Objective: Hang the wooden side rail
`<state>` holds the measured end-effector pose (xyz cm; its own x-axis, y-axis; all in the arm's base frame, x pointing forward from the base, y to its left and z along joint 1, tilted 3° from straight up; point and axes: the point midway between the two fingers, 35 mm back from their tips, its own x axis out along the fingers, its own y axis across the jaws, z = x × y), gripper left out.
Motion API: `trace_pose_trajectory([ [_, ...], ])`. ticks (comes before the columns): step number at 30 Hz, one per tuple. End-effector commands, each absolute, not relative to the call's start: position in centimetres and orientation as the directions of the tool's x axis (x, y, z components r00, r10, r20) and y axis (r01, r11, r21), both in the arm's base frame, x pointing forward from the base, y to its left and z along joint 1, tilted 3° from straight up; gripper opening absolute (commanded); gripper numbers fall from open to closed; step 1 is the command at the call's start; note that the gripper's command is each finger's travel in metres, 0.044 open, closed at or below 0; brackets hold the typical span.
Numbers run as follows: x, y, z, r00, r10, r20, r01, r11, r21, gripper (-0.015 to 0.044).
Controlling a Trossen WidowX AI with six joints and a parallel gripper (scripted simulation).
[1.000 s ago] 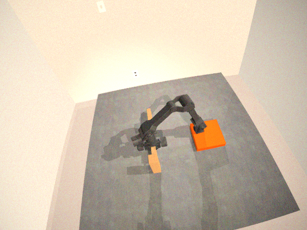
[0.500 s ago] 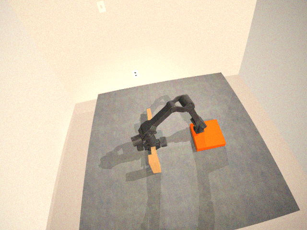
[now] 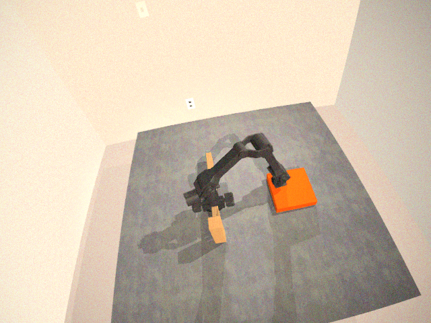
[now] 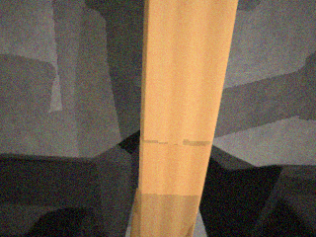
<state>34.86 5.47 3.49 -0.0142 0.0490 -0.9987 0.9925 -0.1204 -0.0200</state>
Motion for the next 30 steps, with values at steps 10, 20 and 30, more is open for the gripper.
trace_pose_trajectory([
  [10, 35.08, 5.76, 3.68, -0.004, 0.052, -0.999, 0.993, -0.122, -0.010, 0.0000],
  [20, 35.02, 5.88, 3.58, -0.004, 0.052, -0.999, 0.993, -0.122, -0.010, 0.0000],
  [30, 34.92, 6.01, 3.51, -0.004, 0.052, -0.999, 0.993, -0.122, -0.010, 0.0000],
])
